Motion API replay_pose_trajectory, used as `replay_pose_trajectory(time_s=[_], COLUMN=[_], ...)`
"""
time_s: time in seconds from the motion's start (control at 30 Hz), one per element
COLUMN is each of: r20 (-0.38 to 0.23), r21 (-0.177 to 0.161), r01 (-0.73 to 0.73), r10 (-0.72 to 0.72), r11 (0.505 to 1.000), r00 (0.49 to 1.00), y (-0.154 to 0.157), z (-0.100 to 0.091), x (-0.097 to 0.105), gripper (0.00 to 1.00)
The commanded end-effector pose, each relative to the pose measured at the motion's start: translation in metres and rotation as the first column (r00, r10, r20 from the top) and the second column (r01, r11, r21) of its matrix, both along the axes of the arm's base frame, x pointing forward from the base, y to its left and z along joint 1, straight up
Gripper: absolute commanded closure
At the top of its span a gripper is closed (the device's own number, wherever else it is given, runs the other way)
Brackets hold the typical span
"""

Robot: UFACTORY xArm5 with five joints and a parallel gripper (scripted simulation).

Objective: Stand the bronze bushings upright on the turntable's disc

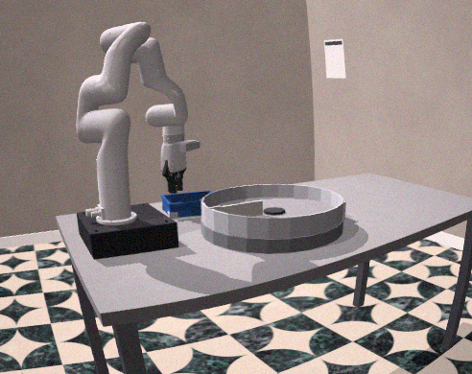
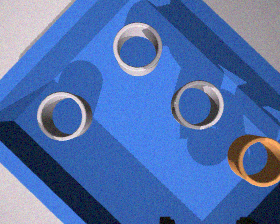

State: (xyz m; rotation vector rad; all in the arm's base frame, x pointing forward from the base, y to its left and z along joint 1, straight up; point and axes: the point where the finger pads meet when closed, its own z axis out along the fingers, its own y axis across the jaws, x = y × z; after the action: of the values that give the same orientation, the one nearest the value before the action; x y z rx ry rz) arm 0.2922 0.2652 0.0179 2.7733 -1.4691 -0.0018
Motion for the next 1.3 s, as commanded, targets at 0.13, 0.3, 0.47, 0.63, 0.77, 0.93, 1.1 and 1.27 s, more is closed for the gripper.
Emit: replay_pose_trajectory(time_s=[0.13,0.3,0.47,0.63,0.77,0.93,1.1,1.27], r20=[0.002,0.002,0.002,0.002,0.002,0.002,0.002,0.002], r21=[0.002,0.002,0.002,0.002,0.002,0.002,0.002,0.002], r01=[0.0,0.0,0.0,0.0,0.0,0.0,0.0,0.0], r10=[0.0,0.0,0.0,0.0,0.0,0.0,0.0,0.0], r11=[1.0,1.0,1.0,1.0,1.0,1.0,1.0,1.0], r00=[1.0,1.0,1.0,1.0,1.0,1.0,1.0,1.0], y=[0.0,0.0,0.0,0.0,0.0,0.0,0.0,-0.008], z=[0.044,0.054,0.063,0.065,0.065,0.065,0.065,0.065], x=[0.001,0.001,0.001,0.001,0.001,0.001,0.001,0.004], gripper=[1.0,1.0,1.0,1.0,1.0,1.0,1.0,1.0])
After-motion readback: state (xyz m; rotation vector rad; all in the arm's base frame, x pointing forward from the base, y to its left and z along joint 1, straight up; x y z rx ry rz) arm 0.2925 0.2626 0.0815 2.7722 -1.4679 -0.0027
